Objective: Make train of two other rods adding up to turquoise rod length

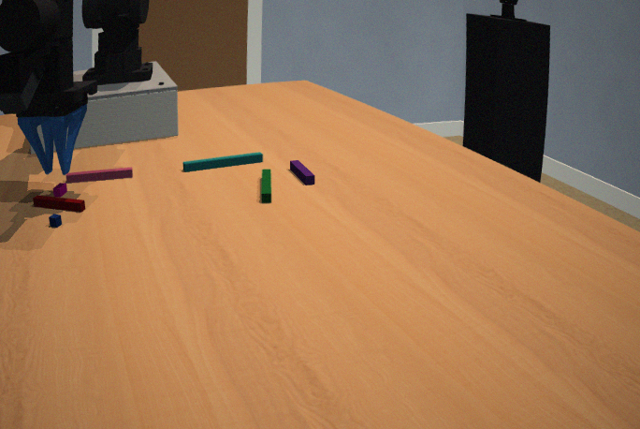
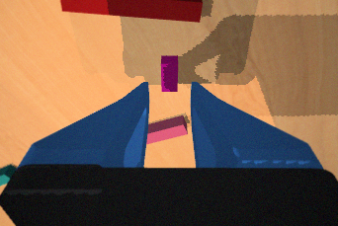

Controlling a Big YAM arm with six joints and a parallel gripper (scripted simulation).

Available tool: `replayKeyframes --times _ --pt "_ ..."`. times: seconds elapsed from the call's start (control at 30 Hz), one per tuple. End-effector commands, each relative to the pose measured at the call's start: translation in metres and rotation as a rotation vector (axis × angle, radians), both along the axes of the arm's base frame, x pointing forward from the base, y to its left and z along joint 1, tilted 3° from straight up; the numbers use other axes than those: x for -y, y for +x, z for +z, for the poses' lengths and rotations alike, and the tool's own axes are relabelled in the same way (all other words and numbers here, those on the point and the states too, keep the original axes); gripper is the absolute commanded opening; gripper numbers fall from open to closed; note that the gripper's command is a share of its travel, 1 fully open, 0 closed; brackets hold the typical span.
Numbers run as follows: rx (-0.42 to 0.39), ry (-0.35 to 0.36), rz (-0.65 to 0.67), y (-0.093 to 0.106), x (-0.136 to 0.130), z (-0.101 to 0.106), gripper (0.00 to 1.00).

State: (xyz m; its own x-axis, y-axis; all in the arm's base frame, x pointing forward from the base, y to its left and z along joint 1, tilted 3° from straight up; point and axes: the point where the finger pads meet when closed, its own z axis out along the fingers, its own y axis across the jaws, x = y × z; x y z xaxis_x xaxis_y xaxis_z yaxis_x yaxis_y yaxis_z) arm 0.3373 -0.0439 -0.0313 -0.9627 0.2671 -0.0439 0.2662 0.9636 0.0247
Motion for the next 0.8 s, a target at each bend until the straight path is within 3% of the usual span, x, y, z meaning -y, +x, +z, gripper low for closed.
replayKeyframes --times 0.0,0.77 --pt "0.008 -0.002 -0.001 0.0025 -0.0020 -0.0034 0.24" --pt "0.008 -0.002 0.000 0.0025 -0.0022 -0.0080 0.24"
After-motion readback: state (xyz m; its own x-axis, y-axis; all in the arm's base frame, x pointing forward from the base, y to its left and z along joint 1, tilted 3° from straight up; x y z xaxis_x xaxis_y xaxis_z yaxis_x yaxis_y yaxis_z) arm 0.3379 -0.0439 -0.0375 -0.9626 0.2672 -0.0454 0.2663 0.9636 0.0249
